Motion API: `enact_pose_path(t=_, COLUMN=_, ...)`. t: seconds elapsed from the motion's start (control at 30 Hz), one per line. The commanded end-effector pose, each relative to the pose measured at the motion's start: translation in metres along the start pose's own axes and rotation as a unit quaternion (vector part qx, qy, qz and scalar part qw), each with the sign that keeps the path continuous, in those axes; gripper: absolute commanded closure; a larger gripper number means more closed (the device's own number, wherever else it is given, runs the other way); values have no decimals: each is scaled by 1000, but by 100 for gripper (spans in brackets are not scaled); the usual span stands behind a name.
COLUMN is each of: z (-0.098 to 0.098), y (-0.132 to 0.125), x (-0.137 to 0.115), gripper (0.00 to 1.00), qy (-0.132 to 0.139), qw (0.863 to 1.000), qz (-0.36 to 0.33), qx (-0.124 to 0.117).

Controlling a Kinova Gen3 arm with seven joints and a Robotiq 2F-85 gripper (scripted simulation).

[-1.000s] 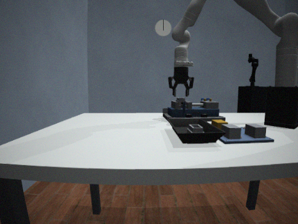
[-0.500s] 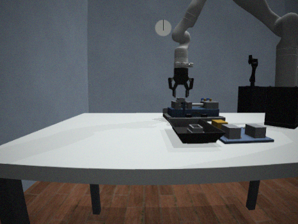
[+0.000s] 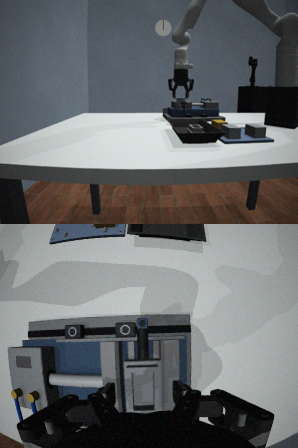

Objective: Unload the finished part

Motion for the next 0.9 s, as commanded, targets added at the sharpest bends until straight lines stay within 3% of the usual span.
enact_pose_path(t=0.0, z=-1, y=0, x=0, gripper=33, qy=0, qw=1000, qz=0, qx=0)
enact_pose_path(t=0.87, z=-4, y=0, x=0, gripper=33, qy=0, qw=1000, qz=0, qx=0)
Point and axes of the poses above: the point where the finger pads meet when closed, its own z axis back along the fingers, its own y axis across the jaws, x = y × z, the point moved 10 cm from there along z, back along the fingers, and after that the axes turned 9 degrees about -z, right-handed, at the moved point
